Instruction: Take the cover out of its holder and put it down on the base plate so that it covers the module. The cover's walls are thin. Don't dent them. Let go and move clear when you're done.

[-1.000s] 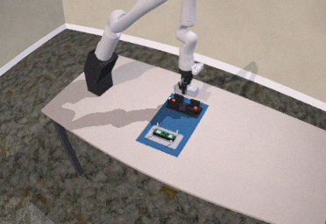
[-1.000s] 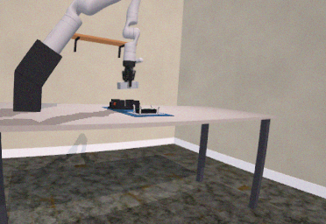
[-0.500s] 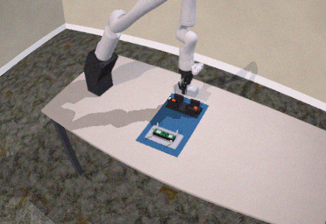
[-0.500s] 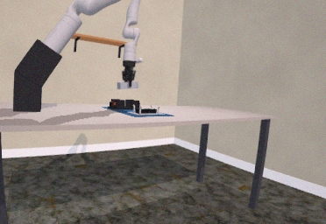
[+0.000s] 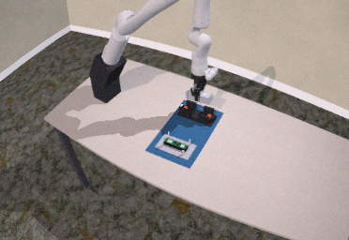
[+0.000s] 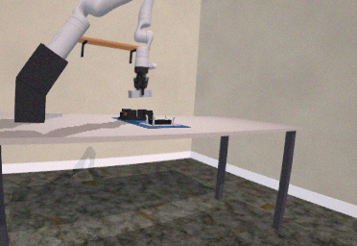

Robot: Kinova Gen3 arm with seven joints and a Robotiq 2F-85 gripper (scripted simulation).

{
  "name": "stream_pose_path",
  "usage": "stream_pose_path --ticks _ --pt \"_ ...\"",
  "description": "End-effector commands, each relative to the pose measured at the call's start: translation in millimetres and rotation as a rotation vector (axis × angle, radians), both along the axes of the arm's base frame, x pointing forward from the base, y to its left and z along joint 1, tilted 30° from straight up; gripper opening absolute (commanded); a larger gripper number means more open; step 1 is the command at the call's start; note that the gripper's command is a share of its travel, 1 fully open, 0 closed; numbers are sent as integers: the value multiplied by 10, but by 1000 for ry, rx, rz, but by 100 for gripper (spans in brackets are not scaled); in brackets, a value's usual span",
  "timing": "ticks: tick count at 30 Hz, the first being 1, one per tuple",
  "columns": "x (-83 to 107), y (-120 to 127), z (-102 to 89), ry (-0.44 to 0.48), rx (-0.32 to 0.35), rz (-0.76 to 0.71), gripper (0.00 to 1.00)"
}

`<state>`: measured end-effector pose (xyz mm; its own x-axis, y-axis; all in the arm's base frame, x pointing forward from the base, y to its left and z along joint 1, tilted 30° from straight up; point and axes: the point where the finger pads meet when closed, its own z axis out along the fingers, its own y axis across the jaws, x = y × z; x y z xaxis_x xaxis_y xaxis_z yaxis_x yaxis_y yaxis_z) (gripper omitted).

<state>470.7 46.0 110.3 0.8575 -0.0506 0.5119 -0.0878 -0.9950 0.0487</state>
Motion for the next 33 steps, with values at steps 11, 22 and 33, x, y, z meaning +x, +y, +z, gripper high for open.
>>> stream_pose_path --ticks 11,22,33 --pt "4 -175 -26 4 -3 6 0" --pt "9 -589 -97 15 -11 21 0" --pt "13 -1023 -166 15 -11 20 0"
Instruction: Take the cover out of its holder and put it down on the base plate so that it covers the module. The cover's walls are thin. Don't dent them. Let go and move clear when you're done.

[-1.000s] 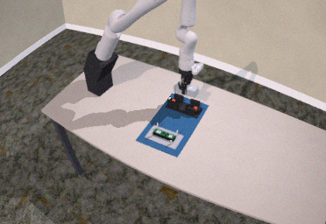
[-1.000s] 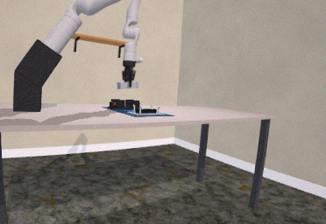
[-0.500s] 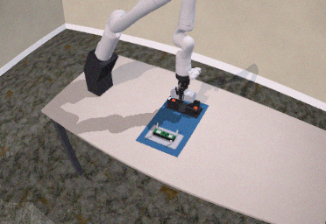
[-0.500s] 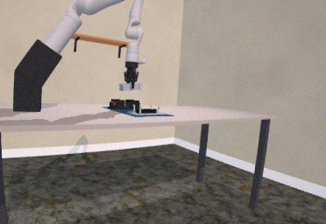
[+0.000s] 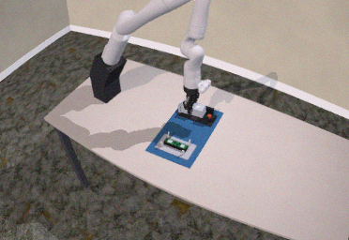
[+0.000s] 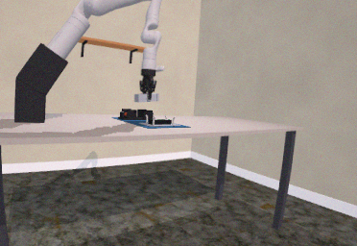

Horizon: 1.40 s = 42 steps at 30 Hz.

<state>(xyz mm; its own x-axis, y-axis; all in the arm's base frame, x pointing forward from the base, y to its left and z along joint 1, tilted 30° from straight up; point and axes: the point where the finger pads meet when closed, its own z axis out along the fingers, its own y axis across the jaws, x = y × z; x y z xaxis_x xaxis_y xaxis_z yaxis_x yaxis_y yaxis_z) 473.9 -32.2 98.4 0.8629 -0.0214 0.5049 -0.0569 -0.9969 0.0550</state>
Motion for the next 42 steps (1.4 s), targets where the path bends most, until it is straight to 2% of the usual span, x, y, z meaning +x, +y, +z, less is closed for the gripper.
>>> stream_pose_path --ticks 1,2,10,19,27,36,42 --pt "-18 -300 -58 6 -6 -10 0" --pt "-18 -359 -68 6 -6 -10 0" --pt "-28 -368 -73 7 -2 -14 0" --pt "-16 -900 -164 6 -6 -10 0" --pt "-20 -910 -166 6 -2 -16 0" --pt "-4 -1442 -256 6 -6 -10 0" --pt "-4 -1442 -256 6 -6 -10 0"
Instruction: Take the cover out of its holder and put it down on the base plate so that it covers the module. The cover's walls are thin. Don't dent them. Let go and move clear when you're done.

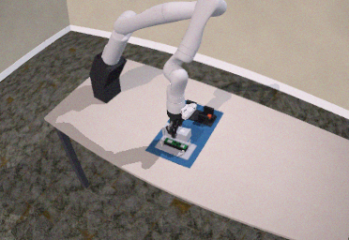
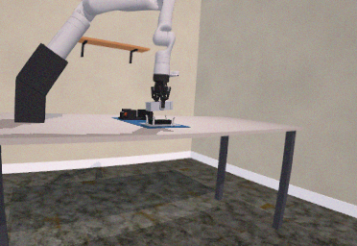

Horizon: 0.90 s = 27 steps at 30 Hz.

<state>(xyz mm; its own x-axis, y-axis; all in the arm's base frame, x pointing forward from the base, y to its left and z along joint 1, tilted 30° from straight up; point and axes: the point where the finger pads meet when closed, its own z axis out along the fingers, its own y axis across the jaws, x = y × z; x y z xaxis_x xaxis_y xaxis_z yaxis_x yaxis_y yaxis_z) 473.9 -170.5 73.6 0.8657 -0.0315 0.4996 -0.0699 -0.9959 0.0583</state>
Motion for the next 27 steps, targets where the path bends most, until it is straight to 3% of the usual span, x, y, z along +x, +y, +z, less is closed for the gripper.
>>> stream_pose_path --ticks 1,11,27 --pt "-4 -59 -7 0 -3 3 0" --pt "-2 -183 -27 0 -3 3 0" --pt "0 -161 -23 0 -3 2 0"
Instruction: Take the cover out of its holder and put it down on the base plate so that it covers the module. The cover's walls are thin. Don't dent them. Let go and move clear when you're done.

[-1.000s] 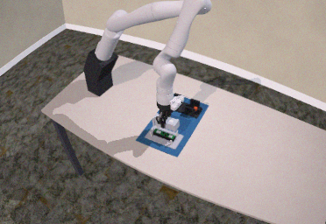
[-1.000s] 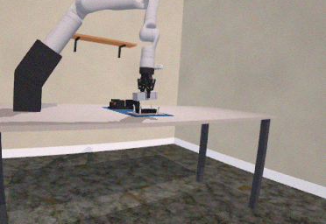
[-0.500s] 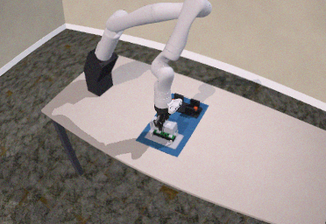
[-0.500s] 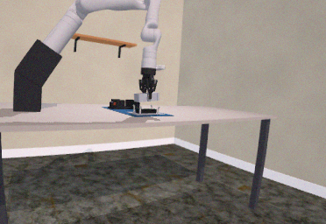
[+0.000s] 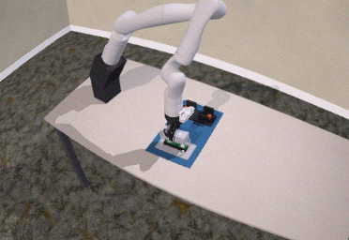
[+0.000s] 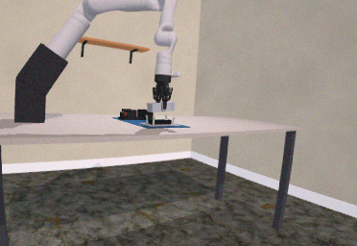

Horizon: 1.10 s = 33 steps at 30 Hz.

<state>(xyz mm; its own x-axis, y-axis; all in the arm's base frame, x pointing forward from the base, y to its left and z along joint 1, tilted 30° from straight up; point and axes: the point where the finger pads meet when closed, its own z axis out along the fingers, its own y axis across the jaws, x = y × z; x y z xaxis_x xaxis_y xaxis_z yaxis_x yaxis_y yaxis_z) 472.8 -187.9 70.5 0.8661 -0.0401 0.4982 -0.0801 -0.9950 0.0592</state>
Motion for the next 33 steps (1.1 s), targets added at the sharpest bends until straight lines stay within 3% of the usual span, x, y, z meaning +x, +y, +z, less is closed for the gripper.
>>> stream_pose_path --ticks 1,25,33 --pt "11 14 7 -2 -3 13 0" --pt "14 38 11 -2 -3 13 0" --pt "72 25 -95 -1 -2 11 0"
